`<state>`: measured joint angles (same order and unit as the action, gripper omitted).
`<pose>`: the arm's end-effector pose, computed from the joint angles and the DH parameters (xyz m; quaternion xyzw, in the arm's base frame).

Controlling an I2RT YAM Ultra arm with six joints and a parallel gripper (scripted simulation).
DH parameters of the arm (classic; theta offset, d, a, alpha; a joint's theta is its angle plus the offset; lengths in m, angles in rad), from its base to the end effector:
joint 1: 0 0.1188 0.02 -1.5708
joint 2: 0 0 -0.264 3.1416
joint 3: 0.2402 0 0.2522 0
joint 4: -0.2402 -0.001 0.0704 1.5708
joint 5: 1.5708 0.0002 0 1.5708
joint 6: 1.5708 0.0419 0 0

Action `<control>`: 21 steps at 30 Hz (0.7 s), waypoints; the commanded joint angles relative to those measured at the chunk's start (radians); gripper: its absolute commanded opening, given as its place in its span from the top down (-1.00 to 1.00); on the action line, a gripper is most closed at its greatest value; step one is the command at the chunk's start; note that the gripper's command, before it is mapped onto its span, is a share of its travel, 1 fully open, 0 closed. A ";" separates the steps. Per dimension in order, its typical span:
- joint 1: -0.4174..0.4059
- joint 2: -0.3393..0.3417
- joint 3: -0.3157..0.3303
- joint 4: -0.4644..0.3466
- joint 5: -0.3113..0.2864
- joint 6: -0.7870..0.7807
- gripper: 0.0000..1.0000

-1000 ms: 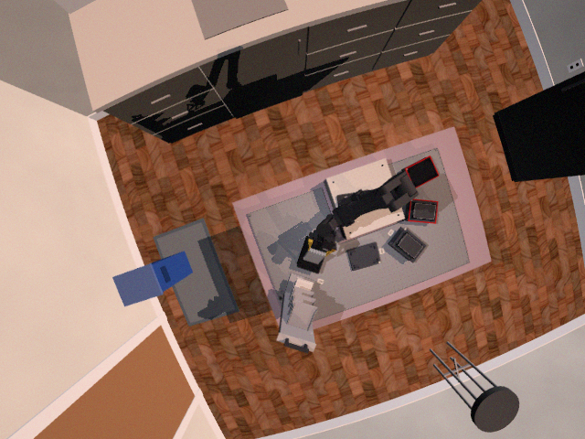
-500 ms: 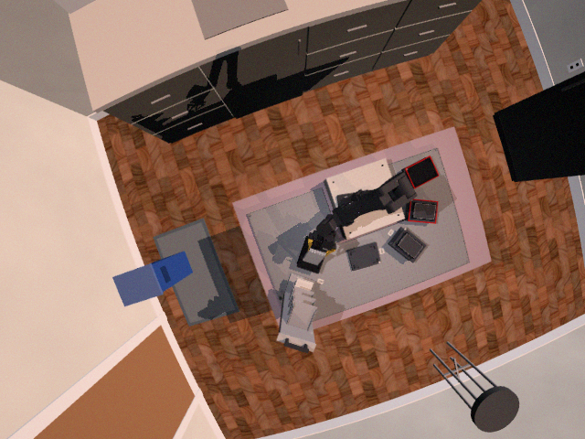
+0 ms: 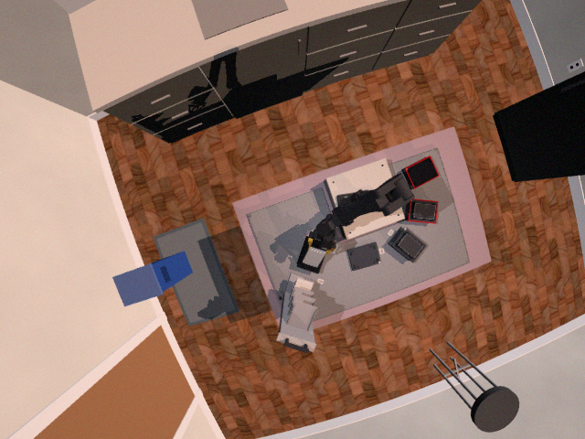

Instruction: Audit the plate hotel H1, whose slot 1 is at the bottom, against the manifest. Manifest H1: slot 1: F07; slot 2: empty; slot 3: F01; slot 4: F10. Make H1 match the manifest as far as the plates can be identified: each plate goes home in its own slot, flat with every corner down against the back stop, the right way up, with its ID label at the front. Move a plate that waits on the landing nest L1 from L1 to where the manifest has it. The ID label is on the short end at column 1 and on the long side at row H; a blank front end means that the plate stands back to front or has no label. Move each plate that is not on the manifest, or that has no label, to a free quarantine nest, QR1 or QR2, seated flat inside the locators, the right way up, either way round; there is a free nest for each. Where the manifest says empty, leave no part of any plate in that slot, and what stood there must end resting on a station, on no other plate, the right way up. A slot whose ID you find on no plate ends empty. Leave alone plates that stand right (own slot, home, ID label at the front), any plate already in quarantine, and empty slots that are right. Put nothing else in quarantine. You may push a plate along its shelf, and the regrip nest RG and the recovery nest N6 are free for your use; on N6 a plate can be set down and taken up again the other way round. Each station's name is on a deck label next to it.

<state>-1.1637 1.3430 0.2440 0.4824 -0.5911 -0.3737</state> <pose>0.1058 -0.1840 0.1241 0.2036 0.8358 -0.1194 0.4956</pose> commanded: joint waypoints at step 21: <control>0.001 0.064 -0.016 0.063 0.013 0.000 -0.72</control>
<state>-1.1633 1.4044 0.2260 0.5541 -0.5880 -0.3737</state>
